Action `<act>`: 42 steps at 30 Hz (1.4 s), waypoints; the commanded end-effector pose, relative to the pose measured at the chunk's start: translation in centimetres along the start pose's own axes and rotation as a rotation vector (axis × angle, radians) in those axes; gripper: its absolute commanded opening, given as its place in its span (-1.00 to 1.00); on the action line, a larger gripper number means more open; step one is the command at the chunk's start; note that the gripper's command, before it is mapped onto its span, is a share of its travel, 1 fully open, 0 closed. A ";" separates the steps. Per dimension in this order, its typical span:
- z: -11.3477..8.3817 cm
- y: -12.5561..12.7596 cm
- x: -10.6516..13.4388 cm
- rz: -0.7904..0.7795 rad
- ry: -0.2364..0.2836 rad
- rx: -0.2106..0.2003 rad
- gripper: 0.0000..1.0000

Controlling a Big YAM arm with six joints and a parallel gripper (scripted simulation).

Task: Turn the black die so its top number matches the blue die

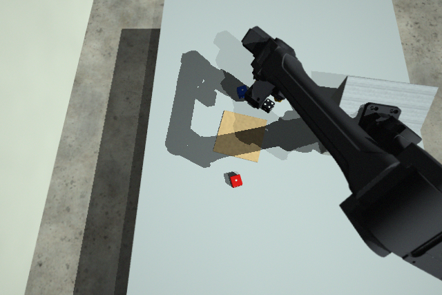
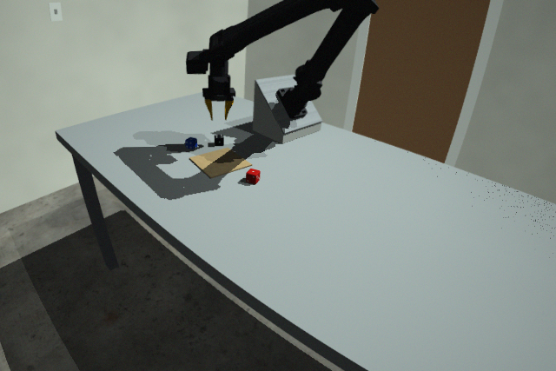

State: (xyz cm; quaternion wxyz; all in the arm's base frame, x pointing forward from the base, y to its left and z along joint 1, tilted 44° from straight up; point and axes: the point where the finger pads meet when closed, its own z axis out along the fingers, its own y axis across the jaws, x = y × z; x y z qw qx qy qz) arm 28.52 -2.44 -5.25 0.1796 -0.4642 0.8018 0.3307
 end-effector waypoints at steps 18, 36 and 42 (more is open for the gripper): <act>1.7 -0.1 -0.1 -0.022 -0.001 -0.004 -0.11; 4.0 -0.4 -0.1 -0.026 -0.002 0.000 -0.11; 4.7 -0.3 0.0 -0.025 -0.002 0.000 -0.11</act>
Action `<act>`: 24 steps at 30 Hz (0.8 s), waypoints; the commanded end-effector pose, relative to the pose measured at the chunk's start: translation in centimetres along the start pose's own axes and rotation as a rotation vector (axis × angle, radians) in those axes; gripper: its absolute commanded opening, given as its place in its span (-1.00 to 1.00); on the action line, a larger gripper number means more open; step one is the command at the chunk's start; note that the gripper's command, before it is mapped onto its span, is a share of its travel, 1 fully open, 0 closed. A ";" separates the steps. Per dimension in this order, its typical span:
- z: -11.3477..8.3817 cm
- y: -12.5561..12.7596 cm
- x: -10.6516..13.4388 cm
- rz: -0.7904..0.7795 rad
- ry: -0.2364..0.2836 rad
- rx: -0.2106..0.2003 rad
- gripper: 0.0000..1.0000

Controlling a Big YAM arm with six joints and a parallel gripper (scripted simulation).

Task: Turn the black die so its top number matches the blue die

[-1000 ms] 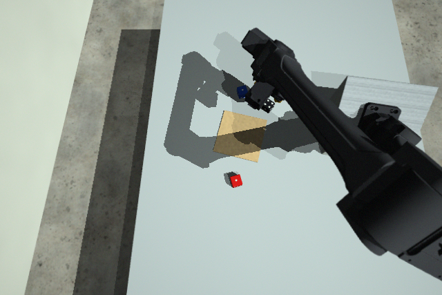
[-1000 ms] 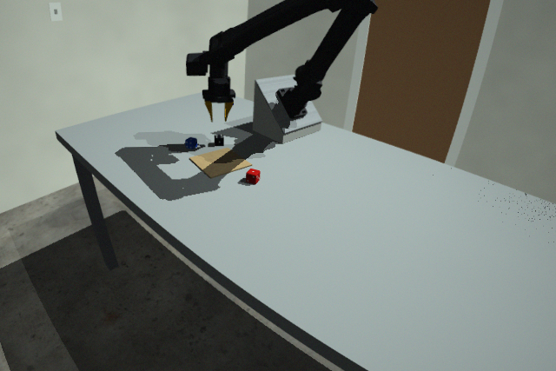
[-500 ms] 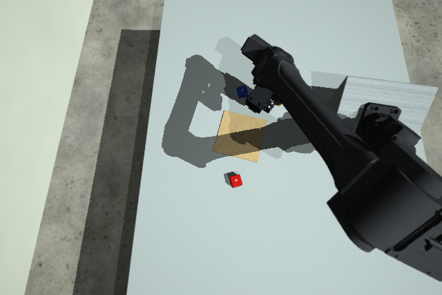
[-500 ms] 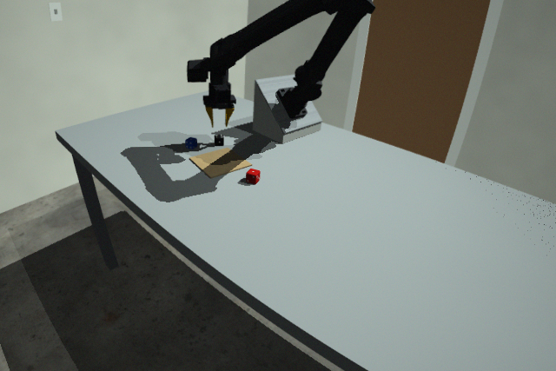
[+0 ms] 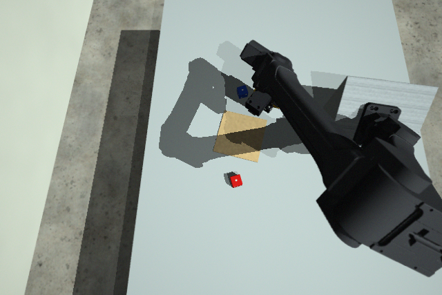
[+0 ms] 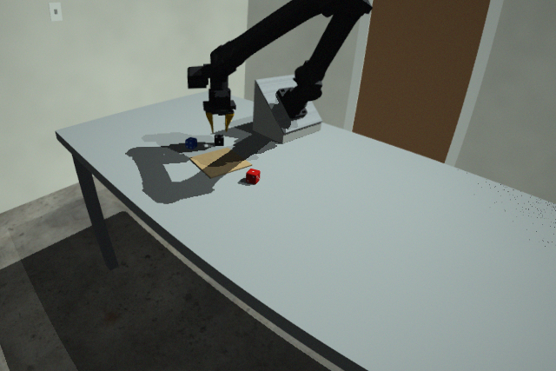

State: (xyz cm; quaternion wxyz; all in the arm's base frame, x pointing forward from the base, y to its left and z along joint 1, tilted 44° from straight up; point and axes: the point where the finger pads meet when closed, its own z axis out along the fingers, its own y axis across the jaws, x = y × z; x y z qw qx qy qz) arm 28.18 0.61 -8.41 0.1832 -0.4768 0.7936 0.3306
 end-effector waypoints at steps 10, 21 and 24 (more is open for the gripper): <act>0.8 -0.7 -0.1 0.005 -0.002 0.011 -0.11; 0.7 -0.6 -0.2 0.003 -0.002 0.011 -0.11; 0.7 -0.6 -0.2 0.003 -0.002 0.011 -0.11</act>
